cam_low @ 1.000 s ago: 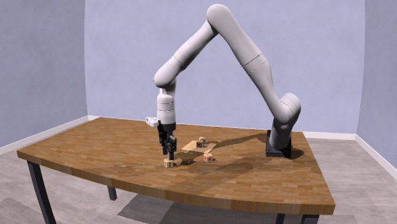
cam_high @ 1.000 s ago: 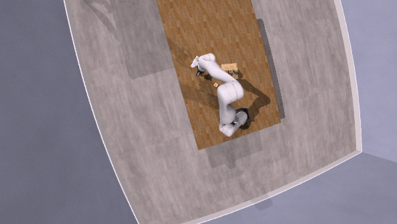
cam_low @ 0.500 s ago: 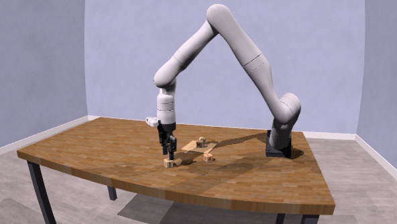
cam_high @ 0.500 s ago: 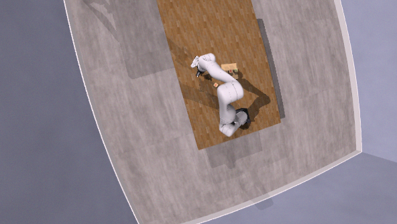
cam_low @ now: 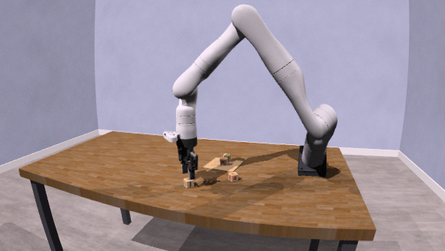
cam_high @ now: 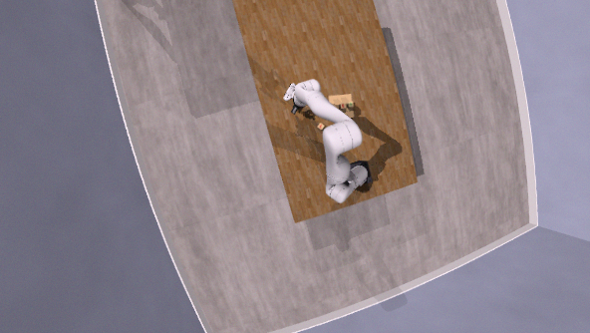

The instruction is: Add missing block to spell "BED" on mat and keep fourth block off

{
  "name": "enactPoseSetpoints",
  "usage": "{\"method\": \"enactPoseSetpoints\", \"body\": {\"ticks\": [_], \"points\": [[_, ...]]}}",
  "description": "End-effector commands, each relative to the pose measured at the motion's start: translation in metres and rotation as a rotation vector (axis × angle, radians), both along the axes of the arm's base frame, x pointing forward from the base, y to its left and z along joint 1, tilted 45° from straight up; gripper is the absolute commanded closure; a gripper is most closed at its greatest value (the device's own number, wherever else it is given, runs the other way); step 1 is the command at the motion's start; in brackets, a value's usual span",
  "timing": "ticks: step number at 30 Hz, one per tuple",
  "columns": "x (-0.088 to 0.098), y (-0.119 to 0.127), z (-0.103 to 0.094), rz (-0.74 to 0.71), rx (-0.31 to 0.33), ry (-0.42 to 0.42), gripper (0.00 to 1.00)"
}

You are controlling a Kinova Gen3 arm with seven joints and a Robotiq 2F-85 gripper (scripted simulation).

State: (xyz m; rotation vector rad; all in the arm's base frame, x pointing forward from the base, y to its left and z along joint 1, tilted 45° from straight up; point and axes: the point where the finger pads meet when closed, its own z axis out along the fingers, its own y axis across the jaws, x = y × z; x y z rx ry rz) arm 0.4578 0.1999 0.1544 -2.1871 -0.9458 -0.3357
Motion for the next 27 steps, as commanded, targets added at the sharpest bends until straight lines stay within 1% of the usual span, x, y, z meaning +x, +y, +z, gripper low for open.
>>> {"method": "enactPoseSetpoints", "body": {"ticks": [1, 19, 27], "points": [[0.000, 0.001, -0.001, -0.001, 0.000, 0.000, 0.33], [-0.001, 0.022, -0.023, -0.001, 0.000, 0.000, 0.33], [-0.001, 0.026, -0.026, -0.001, 0.000, 0.000, 0.33]]}}
